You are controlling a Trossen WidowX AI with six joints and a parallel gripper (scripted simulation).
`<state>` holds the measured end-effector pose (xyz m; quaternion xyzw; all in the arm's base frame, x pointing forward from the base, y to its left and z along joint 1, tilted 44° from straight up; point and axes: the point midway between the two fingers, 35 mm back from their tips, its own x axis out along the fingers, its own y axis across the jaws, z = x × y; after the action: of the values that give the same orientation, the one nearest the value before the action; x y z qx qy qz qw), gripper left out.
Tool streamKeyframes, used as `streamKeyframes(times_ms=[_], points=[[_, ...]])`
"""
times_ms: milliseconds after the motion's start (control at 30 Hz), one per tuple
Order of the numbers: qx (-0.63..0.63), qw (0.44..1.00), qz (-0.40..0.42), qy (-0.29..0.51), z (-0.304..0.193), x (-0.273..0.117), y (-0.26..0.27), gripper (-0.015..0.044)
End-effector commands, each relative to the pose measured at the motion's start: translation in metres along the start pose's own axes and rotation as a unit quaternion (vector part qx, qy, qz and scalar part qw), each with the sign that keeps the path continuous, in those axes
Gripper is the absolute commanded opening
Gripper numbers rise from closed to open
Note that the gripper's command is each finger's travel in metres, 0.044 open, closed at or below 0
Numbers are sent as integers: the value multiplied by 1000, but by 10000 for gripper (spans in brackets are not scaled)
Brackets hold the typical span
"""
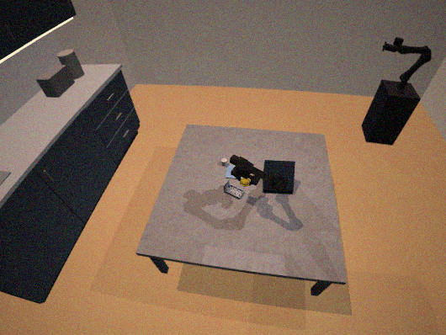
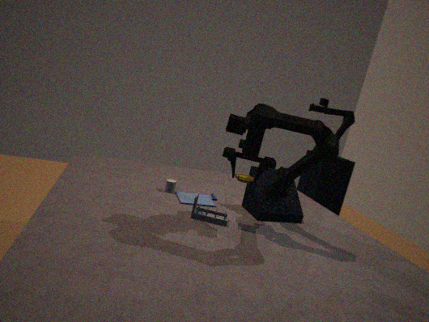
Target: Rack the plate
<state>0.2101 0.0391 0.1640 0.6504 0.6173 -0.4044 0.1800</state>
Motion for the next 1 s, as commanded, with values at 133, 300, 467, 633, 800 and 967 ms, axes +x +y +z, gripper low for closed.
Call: streamKeyframes(times_ms=[133,300,467,633,800,967], points=[[-37,997,-14,-71,10,19,-4,0],[-60,991,-22,-121,17,33,-6,0],[-85,981,-26,-170,23,45,-7,0],[-109,969,-27,-218,30,56,-8,0],[-133,955,-23,-264,37,66,-8,0],[-159,938,-15,-308,42,74,-8,0]])
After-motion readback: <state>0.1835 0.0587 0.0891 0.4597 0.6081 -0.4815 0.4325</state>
